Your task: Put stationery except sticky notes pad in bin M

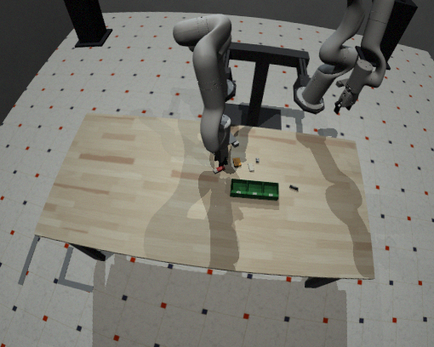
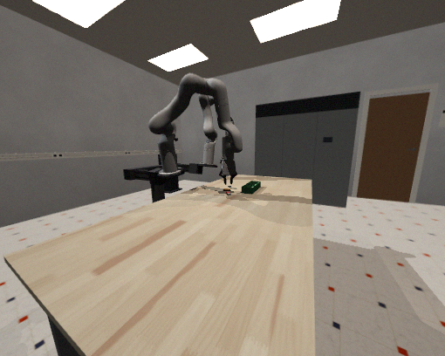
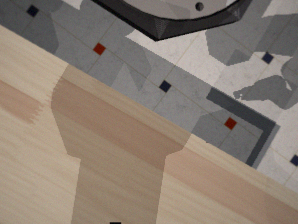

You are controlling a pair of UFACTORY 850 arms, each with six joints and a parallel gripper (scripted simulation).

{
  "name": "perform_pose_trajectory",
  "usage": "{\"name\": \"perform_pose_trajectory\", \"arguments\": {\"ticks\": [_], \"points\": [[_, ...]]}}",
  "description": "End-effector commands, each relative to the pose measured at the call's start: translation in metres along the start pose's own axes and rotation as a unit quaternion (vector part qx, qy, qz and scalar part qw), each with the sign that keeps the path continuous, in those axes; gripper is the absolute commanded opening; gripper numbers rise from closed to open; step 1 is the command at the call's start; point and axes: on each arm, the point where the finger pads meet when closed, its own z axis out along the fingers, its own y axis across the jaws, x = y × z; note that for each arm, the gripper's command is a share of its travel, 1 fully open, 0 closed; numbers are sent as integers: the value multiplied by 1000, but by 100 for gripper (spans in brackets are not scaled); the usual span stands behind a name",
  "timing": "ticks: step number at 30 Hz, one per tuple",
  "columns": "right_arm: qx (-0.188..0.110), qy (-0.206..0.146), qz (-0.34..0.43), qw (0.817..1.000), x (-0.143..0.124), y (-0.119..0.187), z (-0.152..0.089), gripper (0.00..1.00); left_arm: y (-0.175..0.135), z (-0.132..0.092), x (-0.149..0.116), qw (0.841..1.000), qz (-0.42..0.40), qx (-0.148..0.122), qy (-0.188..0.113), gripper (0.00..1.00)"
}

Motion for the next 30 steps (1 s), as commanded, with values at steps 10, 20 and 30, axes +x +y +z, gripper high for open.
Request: {"name": "perform_pose_trajectory", "arguments": {"ticks": [10,20,30], "points": [[0,0,0,1000,0,1,27,40,0,0,-1,1000,0,0,-1,100],[0,0,0,1000,-1,1,59,40,0,0,-1,1000,0,0,-1,100],[0,0,0,1000,-1,1,62,40,0,0,-1,1000,0,0,-1,100]]}}
